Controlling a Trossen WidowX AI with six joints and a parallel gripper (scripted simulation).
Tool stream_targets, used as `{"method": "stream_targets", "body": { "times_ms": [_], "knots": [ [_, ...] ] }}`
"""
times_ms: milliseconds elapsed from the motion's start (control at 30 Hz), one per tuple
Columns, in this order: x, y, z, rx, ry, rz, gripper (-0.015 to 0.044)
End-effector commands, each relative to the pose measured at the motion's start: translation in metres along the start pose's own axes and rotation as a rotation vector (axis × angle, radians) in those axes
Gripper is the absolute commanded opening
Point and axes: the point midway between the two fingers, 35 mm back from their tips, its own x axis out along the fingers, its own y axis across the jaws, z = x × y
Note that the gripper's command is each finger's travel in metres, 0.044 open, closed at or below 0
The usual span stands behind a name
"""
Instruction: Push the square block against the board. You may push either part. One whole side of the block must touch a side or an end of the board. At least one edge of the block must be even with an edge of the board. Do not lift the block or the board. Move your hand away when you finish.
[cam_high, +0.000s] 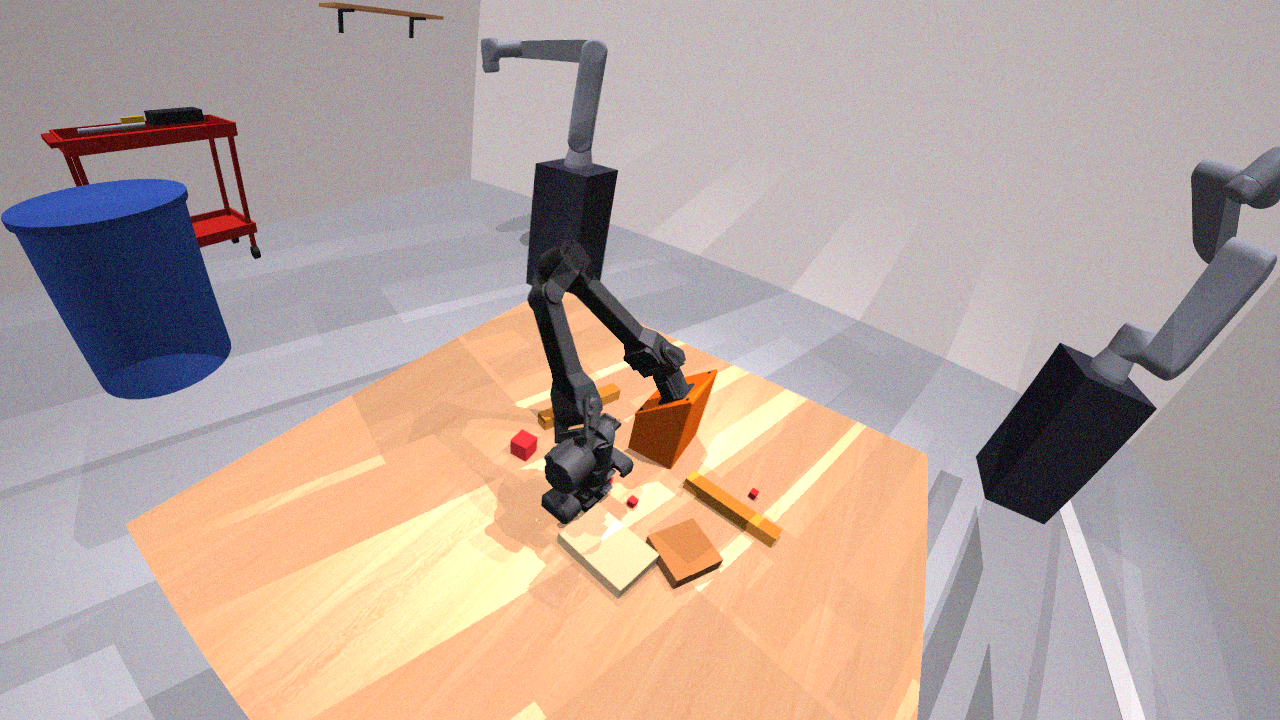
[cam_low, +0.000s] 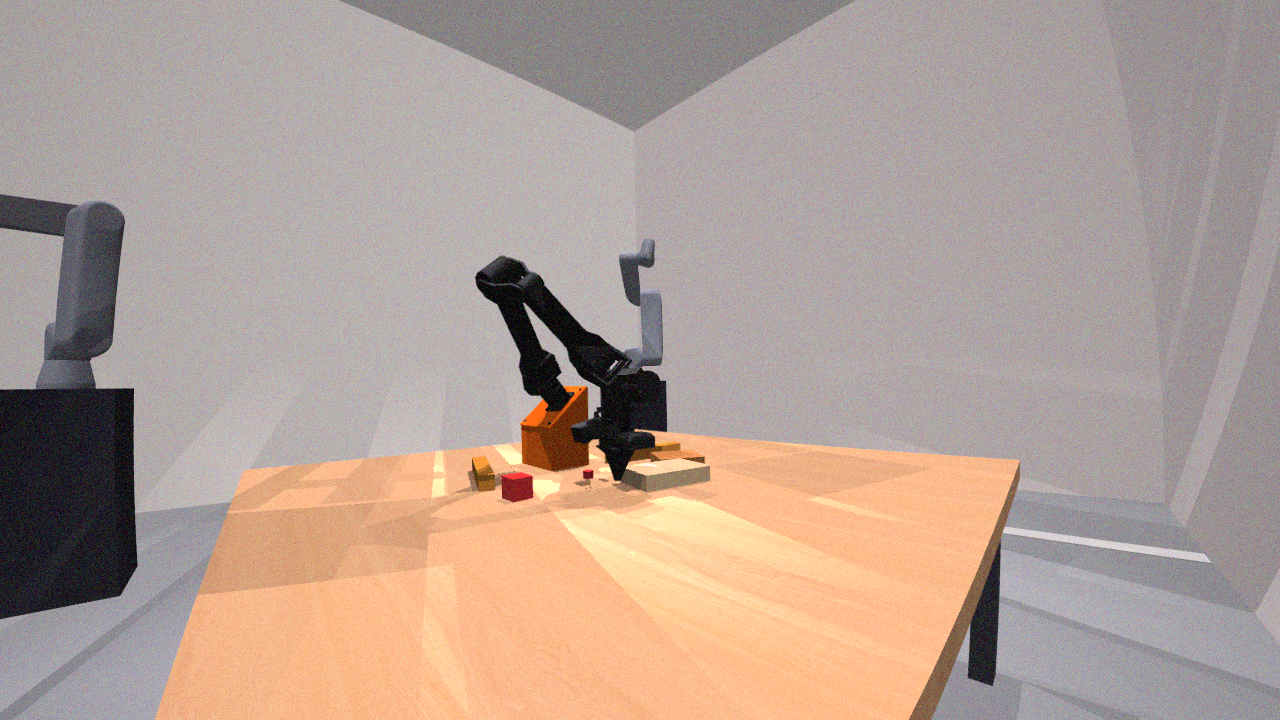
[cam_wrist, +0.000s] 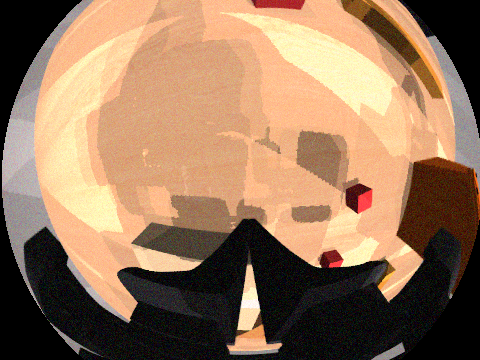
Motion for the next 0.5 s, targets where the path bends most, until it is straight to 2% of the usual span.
{"method": "stream_targets", "body": {
  "times_ms": [0,467],
  "knots": [
    [0.001,-0.001,-0.004,0.0,0.003,-0.007,0.0],
    [0.001,0.001,-0.016,0.0,0.005,-0.007,0.0]
  ]
}}
